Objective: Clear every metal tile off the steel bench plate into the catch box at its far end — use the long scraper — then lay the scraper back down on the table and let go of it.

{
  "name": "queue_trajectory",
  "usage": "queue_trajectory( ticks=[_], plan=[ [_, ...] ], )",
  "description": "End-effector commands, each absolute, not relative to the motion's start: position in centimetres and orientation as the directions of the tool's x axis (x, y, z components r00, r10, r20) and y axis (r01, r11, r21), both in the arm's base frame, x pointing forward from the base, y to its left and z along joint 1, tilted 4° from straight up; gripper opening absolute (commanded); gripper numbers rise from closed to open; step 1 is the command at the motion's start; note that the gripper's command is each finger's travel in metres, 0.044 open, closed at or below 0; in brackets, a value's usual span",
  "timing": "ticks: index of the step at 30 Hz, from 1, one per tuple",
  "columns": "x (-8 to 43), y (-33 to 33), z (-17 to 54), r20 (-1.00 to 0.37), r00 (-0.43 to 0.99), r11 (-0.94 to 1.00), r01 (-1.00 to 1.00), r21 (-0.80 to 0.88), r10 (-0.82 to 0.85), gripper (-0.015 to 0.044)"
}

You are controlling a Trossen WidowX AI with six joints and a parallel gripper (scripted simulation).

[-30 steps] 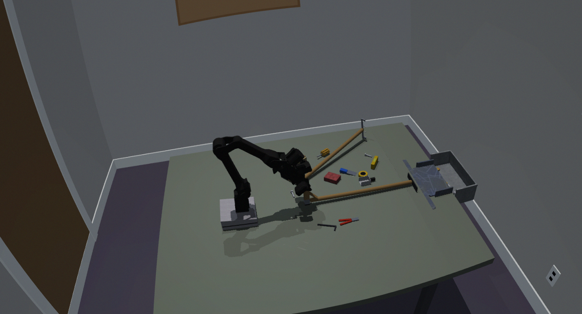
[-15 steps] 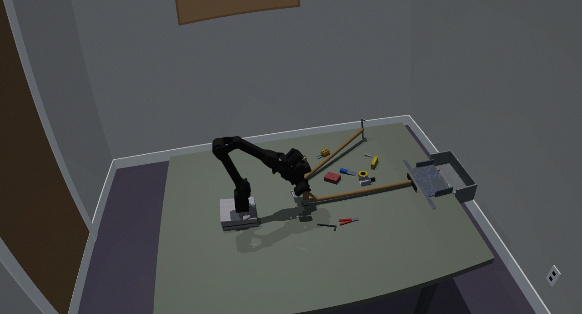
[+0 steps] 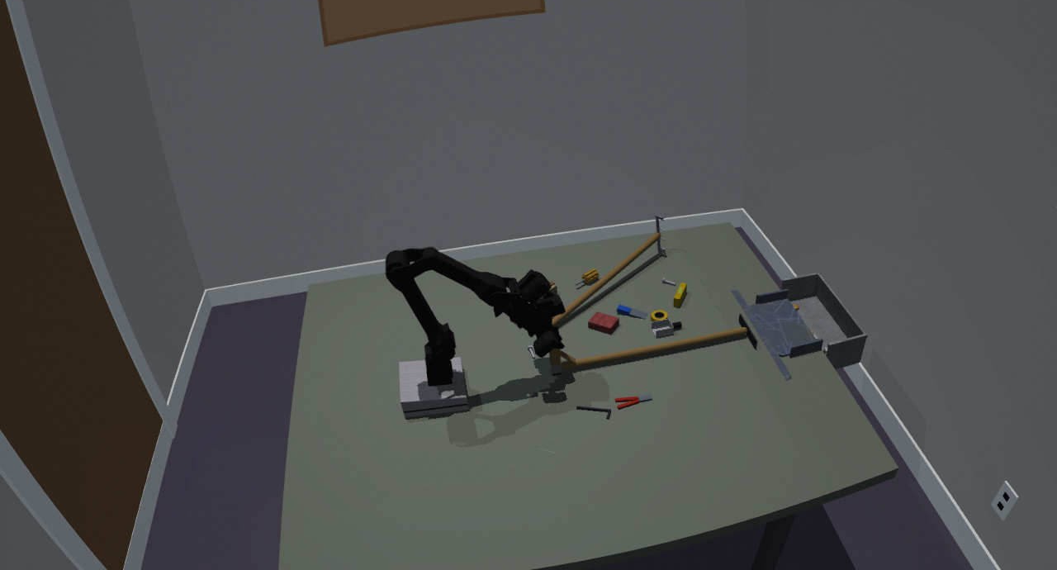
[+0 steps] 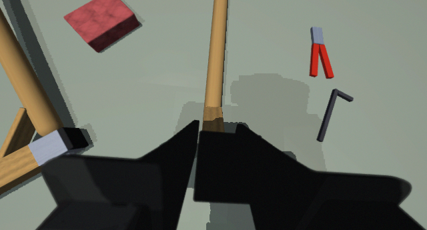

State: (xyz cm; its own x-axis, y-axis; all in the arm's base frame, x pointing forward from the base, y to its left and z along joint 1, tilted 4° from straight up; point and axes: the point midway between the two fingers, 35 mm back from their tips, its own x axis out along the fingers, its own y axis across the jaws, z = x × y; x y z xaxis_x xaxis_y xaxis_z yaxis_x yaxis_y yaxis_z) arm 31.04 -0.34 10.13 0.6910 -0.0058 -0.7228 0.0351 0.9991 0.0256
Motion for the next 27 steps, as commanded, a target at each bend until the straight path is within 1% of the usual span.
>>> queue_trajectory(
  ticks=[1,9,27],
  plan=[
    [31.1,-0.3,10.2,-0.722,0.692,0.999,0.035,0.025,-0.006,0.0236],
    [31.1,-0.3,10.4,-0.722,0.692,0.999,0.035,0.025,-0.006,0.0440],
    [30.0,-0.4,15.5,-0.720,0.694,0.999,0.031,0.020,-0.007,0.0440]
  ],
)
